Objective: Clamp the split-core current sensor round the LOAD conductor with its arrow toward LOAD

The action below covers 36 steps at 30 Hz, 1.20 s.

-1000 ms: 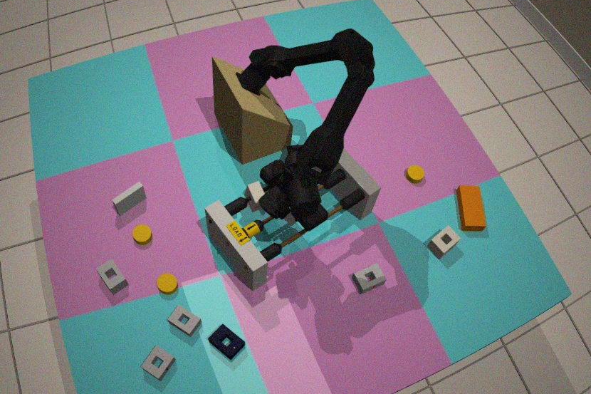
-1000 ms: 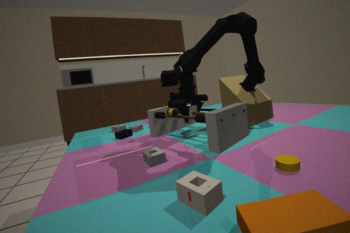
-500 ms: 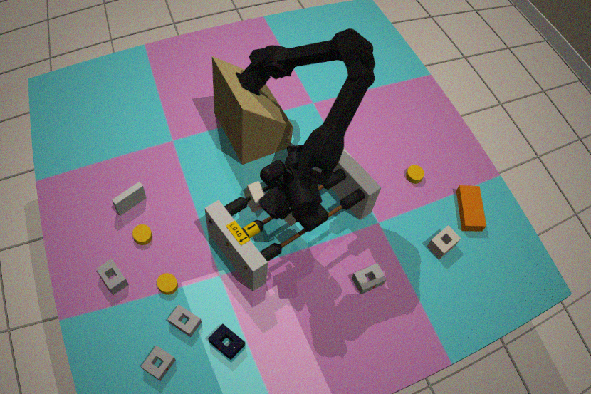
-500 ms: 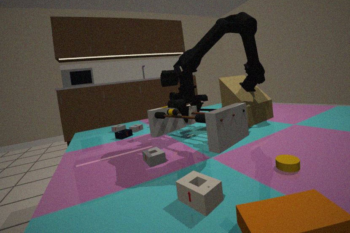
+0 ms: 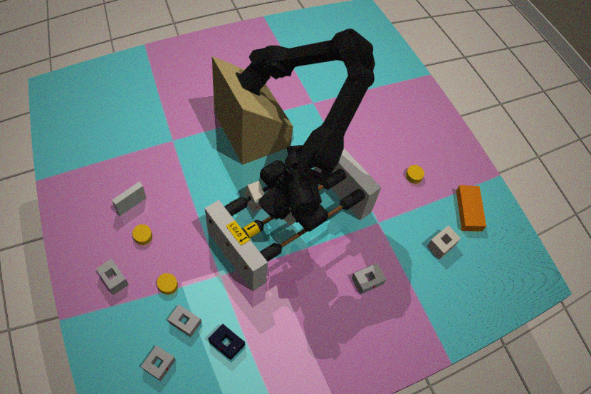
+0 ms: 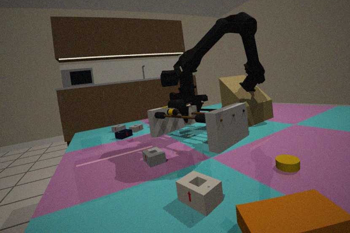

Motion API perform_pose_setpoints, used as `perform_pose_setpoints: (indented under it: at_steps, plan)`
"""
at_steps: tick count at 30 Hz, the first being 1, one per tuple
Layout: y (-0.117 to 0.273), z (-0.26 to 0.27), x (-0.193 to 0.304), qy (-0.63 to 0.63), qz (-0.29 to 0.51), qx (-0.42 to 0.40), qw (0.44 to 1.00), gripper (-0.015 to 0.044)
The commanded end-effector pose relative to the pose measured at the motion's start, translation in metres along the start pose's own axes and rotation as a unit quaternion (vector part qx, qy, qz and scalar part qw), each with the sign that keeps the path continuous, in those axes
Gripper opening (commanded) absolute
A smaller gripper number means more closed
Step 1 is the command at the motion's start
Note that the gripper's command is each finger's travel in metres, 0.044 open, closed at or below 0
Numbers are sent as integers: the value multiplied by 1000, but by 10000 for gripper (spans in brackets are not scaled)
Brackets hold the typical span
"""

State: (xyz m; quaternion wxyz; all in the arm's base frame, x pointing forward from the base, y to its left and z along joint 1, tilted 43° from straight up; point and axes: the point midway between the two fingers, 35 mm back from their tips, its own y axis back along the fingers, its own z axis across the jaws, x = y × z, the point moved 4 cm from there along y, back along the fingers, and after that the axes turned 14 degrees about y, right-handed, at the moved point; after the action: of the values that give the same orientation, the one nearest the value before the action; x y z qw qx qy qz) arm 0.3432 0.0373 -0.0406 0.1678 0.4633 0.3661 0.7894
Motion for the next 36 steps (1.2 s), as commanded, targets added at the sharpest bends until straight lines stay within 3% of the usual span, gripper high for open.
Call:
perform_pose_setpoints:
  at_steps: [1,18,36]
  plan:
    - [0,0,0,0,0,0,1000,267]
    - [0,0,0,0,0,0,1000,267]
    - [0,0,0,0,0,0,1000,147]
